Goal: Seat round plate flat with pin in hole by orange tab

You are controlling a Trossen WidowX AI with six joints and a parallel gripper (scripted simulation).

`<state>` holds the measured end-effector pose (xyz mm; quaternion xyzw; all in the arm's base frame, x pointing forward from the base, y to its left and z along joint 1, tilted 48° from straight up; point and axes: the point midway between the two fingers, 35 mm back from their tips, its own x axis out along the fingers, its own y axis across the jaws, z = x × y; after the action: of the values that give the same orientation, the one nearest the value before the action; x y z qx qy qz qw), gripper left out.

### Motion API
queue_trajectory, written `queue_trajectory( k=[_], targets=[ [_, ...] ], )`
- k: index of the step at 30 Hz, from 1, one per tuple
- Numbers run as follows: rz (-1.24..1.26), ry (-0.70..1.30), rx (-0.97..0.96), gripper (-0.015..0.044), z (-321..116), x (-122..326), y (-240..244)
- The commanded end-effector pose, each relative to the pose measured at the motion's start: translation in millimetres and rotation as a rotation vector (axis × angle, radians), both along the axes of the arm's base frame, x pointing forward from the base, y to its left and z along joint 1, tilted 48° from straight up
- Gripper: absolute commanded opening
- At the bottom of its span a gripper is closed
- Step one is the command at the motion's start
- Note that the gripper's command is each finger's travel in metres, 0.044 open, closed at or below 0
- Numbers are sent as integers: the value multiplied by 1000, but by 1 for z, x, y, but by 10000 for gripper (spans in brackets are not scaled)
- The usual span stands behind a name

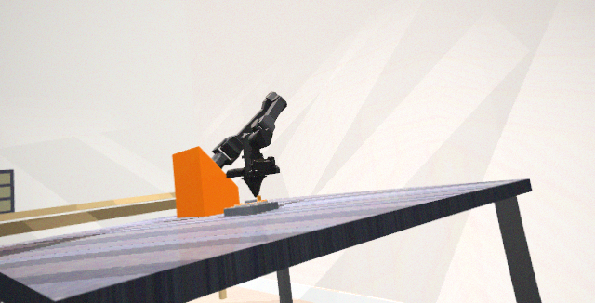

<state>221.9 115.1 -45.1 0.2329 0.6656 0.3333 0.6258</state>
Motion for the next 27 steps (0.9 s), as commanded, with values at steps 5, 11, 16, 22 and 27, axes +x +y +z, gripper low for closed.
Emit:
queue_trajectory(
  k=[5, 11, 16, 22, 27],
  targets=[
    [-4, -3, 5, 0, 4, 6, 1],
    [-4, -3, 2, 0, 20, 7, -19],
    [-4, -3, 4, 0, 31, 5, -30],
    [-6, 4, 8, 0, 25, 4, -23],
    [-6, 4, 8, 0, 25, 4, -23]
  ],
)
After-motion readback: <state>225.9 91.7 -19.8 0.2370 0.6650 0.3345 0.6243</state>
